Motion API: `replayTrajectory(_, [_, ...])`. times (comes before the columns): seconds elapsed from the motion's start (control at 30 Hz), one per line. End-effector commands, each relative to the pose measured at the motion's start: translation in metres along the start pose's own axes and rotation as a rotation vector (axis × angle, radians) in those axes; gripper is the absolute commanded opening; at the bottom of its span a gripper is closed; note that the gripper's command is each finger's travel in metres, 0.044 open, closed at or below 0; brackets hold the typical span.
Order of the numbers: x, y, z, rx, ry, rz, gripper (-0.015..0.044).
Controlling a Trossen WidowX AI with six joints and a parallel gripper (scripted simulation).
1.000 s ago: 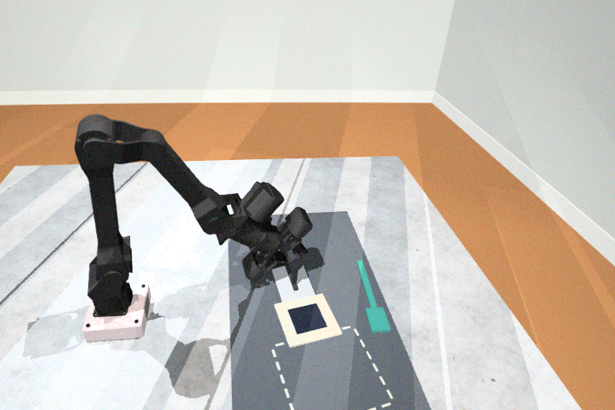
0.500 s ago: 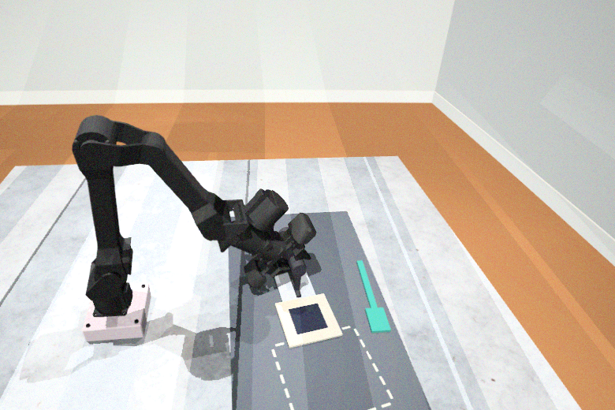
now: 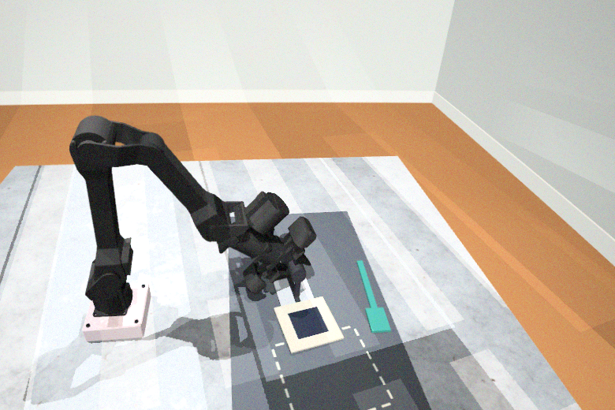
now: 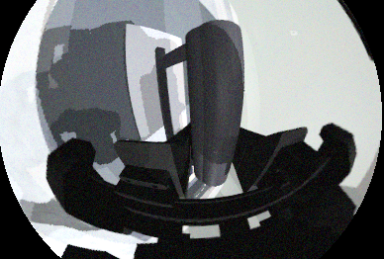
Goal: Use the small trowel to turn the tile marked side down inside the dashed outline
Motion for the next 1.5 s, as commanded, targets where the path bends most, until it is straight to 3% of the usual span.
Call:
replayTrajectory(0.0, [0.009, -0.015, 0.001, 0.037, 0.036, 0.025, 0.0])
replayTrajectory(0.7, [0.04, -0.047, 0.047, 0.042, 0.041, 0.025, 0.0])
replayTrajectory(1.47, [0.041, -0.044, 0.097, 0.046, 0.044, 0.024, 0.0])
Point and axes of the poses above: the point midway between the two fingers, 35 mm back from their tips, its own x axis back along the fingers, its own y axis across the jaws, z = x × y, the point moved 2 cm from there along x, back along the fingers, and after that the axes turned 5 degrees about x, right-handed, at the moved point
